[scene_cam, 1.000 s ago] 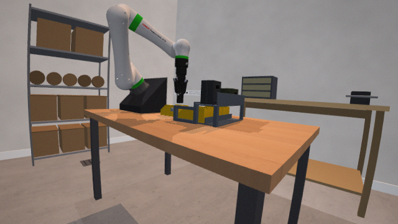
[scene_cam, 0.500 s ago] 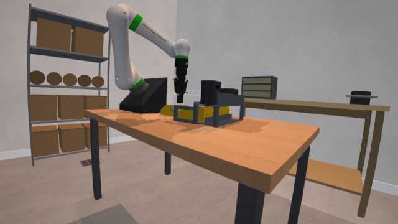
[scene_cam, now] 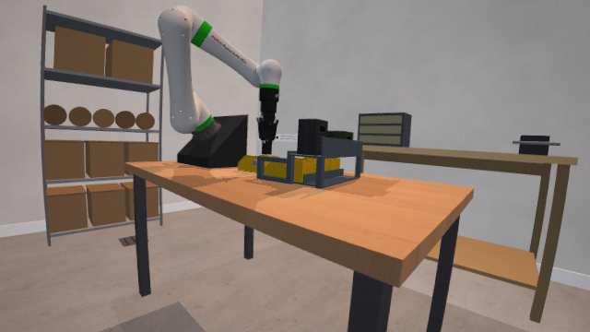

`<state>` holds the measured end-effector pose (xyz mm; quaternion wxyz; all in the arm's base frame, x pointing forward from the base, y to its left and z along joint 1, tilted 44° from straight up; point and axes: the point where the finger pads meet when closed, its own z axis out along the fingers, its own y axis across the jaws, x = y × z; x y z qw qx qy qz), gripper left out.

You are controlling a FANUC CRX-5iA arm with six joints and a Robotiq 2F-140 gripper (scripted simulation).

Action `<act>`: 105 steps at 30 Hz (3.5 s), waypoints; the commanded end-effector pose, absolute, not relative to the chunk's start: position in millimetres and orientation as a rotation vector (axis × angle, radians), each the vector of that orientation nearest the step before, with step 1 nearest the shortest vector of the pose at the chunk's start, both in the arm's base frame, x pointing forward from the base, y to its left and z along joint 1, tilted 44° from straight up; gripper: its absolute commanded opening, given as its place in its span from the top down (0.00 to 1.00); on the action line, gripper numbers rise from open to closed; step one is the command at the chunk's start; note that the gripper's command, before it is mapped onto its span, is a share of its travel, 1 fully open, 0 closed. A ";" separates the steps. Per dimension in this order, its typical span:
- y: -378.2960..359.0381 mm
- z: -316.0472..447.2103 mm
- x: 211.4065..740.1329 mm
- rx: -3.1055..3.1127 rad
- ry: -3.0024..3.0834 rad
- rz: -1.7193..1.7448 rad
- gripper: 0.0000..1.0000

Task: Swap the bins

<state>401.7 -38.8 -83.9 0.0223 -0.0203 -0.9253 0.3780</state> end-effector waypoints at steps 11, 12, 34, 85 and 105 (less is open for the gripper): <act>-49.6 -95.5 401.5 -0.062 -2.868 1.170 0.76; -50.7 -96.6 401.4 -0.062 -2.868 1.170 0.76; -62.8 -109.0 400.4 -0.062 -2.868 1.170 0.76; -62.8 -109.0 400.4 -0.062 -2.868 1.170 0.90; -41.4 -87.1 402.1 -0.062 -2.868 1.170 0.90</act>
